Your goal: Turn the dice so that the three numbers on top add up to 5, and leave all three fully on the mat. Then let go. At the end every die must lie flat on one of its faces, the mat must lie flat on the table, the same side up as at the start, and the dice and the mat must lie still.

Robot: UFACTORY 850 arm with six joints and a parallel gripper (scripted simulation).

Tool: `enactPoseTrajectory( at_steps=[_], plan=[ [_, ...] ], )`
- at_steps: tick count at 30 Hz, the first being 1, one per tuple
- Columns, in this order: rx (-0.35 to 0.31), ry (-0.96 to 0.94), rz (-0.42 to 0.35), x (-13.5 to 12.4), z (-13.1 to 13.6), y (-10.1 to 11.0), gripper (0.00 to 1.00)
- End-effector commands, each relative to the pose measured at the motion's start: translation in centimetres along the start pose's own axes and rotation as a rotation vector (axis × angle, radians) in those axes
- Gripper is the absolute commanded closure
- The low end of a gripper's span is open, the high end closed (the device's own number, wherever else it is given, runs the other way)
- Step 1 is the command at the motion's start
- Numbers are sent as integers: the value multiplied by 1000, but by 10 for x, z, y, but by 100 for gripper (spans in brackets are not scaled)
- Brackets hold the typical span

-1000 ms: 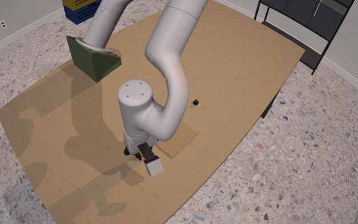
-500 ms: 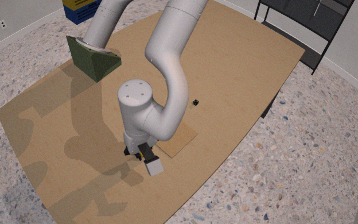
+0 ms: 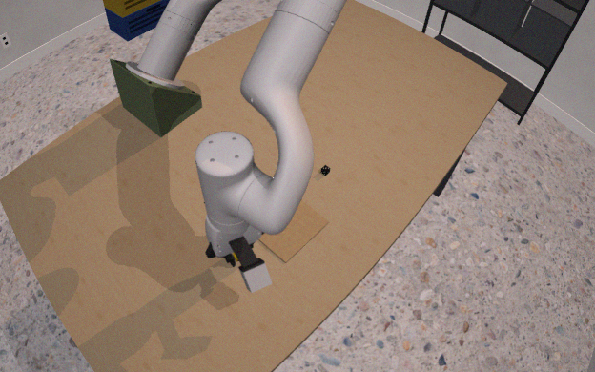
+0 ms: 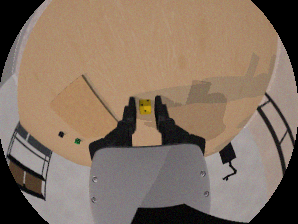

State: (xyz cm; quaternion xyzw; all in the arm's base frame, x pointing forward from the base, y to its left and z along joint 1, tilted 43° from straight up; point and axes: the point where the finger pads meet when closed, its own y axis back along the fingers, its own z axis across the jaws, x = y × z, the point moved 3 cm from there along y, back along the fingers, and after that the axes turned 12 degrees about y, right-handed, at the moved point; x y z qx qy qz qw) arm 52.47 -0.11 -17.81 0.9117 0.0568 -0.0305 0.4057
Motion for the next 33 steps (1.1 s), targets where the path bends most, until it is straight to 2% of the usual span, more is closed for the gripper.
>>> enactPoseTrajectory(
  at_steps=[1,3,4,33],
  plan=[
    [-1,1,2,1,0,1,69],
    [-1,1,2,1,0,1,69],
    [-1,1,2,1,0,1,89],
    [-1,1,2,1,0,1,89]
  ],
)
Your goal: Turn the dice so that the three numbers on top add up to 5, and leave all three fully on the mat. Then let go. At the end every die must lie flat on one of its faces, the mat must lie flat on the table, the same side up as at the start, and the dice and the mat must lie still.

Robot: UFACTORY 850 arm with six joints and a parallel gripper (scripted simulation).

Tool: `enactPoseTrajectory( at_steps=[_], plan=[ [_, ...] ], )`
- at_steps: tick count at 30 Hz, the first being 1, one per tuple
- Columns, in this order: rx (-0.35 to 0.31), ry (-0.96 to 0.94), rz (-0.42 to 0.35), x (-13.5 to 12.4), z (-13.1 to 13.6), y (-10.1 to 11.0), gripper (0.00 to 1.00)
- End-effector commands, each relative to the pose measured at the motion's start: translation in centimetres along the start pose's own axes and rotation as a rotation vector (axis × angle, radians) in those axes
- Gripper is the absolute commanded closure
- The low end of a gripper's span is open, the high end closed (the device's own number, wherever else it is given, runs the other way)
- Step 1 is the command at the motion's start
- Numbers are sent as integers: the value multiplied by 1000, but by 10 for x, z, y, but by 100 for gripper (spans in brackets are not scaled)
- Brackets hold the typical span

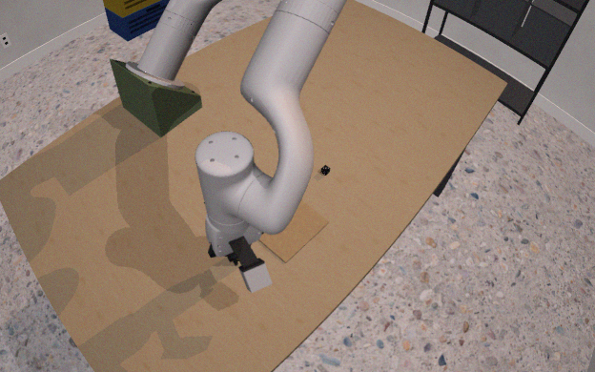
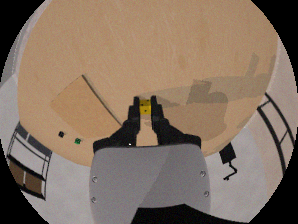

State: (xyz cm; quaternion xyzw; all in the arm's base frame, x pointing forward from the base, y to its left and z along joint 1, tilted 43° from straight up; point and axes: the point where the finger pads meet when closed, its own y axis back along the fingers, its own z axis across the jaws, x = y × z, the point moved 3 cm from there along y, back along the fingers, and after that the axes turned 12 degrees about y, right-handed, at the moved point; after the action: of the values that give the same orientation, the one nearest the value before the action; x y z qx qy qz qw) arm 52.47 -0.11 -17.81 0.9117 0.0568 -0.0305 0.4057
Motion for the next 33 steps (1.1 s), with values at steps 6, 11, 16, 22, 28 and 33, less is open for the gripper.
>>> enactPoseTrajectory(
  at_steps=[6,11,16,22,28,33],
  plan=[
    [-1,1,2,1,0,1,89],
    [-1,1,2,1,0,16,89],
    [-1,1,2,1,0,50,89],
    [-1,1,2,1,0,79,89],
    [-1,1,2,1,0,100,89],
    [-1,1,2,1,0,101,89]
  ],
)
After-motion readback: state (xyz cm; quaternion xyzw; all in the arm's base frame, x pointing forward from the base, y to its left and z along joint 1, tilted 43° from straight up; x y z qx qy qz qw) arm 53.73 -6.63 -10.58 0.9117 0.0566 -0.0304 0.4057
